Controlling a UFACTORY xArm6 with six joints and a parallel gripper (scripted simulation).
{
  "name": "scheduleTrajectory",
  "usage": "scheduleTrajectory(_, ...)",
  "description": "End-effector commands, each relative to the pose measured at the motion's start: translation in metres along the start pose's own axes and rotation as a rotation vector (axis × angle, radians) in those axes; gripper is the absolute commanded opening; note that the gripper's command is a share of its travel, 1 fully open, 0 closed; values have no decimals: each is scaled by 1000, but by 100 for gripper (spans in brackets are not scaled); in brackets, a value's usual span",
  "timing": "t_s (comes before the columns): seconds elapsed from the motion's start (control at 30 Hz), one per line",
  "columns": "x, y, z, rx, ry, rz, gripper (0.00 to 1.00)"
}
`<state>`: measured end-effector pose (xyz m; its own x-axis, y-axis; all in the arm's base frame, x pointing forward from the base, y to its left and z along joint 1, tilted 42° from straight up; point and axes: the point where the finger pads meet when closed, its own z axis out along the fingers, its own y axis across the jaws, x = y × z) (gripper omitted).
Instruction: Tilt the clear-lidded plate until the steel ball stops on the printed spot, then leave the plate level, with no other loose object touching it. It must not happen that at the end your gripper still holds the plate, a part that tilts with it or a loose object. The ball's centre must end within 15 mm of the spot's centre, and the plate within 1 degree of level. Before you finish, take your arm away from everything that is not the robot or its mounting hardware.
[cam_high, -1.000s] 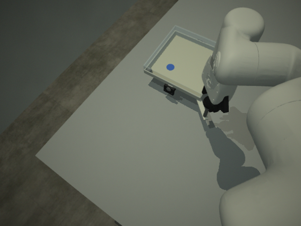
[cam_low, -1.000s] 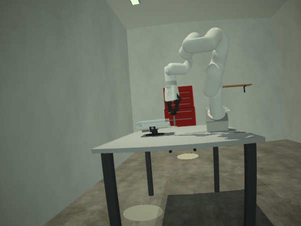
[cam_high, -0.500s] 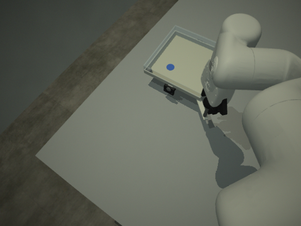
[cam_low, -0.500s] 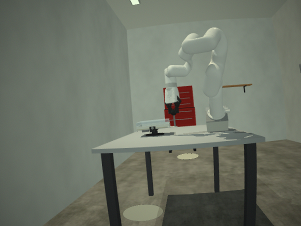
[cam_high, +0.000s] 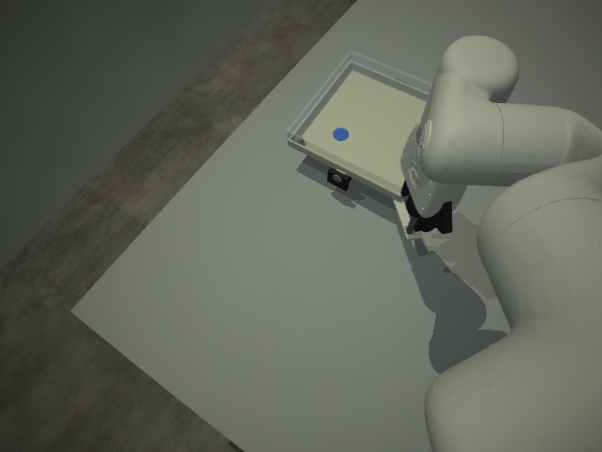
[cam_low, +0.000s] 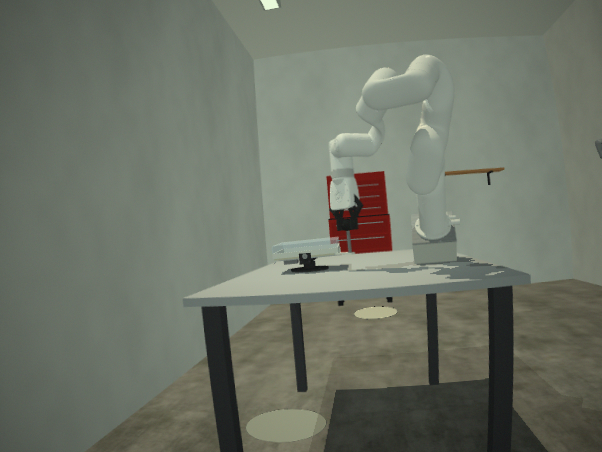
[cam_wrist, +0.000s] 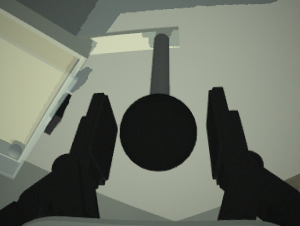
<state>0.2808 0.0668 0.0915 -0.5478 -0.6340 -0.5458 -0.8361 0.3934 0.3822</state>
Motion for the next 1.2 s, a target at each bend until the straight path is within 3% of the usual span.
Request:
scheduleTrajectory(0.0, -1, -1, 1, 2, -1, -1, 61)
scheduleTrajectory(0.6, -1, -1, 2, 2, -1, -1, 61)
scheduleTrajectory(0.63, -1, -1, 2, 2, -1, -1, 0)
scheduleTrajectory(1.17, -1, -1, 2, 2, -1, -1, 0)
